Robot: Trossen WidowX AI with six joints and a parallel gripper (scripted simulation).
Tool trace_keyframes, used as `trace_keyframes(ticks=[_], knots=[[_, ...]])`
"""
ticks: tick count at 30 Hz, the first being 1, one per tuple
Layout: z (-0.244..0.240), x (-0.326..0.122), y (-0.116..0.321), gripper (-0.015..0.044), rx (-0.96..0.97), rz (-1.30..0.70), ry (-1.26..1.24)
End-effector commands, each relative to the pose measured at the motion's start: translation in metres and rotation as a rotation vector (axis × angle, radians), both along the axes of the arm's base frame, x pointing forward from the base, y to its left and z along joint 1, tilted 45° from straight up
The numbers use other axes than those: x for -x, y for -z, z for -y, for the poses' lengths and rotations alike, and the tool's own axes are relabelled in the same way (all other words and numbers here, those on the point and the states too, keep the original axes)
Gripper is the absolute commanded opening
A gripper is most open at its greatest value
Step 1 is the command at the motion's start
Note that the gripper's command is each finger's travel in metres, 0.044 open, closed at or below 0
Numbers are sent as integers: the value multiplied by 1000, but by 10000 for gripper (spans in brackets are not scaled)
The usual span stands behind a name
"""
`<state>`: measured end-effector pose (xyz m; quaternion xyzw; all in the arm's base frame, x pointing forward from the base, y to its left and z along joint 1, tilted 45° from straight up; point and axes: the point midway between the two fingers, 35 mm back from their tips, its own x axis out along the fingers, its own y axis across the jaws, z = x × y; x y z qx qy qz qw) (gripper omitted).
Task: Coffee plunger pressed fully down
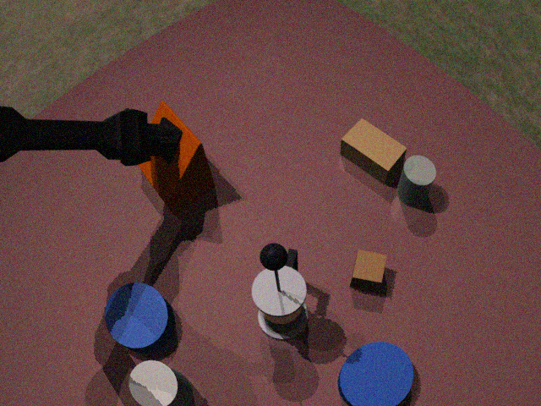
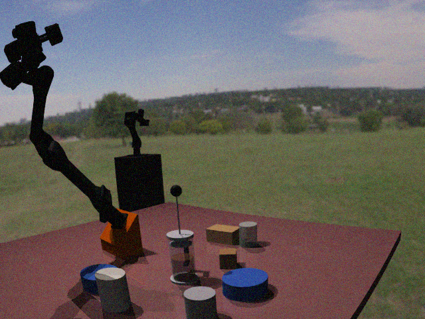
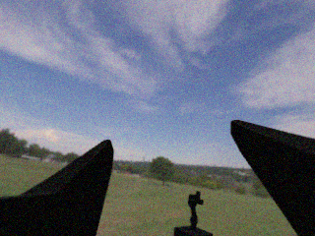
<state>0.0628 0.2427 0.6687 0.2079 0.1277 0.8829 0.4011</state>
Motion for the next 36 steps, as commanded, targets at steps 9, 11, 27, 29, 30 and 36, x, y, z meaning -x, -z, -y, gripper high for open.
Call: trace_keyframes(ticks=[9, 11, 27, 29, 30, 36], knots=[[-32, -59, -3, 440, -117, -248, 142], [-42, -79, 2, 440, -137, -328, 207], [-86, -254, 151, 440, -24, -617, 1105], [-82, -270, 181, 440, 41, -606, 1239], [-79, -276, 196, 440, 75, -588, 1301], [-51, -302, 290, 440, 352, -455, 1680]])
